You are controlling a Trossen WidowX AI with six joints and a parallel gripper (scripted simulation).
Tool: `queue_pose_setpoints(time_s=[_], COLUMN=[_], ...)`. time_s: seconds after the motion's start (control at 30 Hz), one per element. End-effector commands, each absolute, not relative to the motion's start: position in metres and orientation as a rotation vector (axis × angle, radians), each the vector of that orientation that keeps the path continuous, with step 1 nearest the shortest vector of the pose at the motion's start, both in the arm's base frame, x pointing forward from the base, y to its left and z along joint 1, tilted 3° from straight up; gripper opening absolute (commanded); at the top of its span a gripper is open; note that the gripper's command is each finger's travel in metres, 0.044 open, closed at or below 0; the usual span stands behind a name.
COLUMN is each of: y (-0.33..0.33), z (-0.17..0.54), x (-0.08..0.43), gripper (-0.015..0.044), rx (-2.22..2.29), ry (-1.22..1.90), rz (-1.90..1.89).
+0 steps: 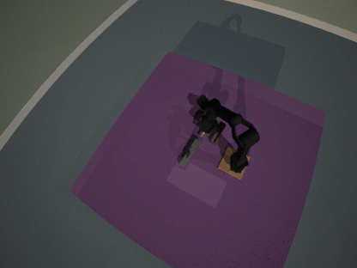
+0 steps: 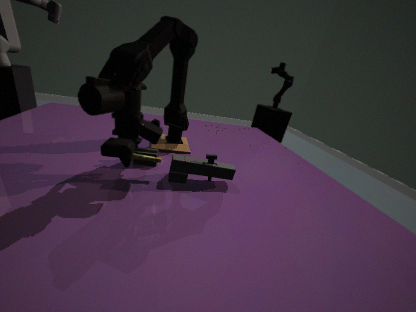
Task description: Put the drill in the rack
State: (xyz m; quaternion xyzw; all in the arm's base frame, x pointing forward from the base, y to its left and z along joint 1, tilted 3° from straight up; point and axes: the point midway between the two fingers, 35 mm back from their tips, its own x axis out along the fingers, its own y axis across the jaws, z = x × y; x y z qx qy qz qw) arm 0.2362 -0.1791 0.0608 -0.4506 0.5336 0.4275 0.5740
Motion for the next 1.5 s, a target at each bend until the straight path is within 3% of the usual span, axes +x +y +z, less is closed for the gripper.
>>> queue_pose_setpoints(time_s=[0.0,1.47], y=[-0.179,-0.177], z=[0.064,0.079], x=[0.236,0.227], gripper=[0.0,0.0], rx=[-1.065,-1.064], ry=[1.242,1.243], rz=[1.002,1.002])
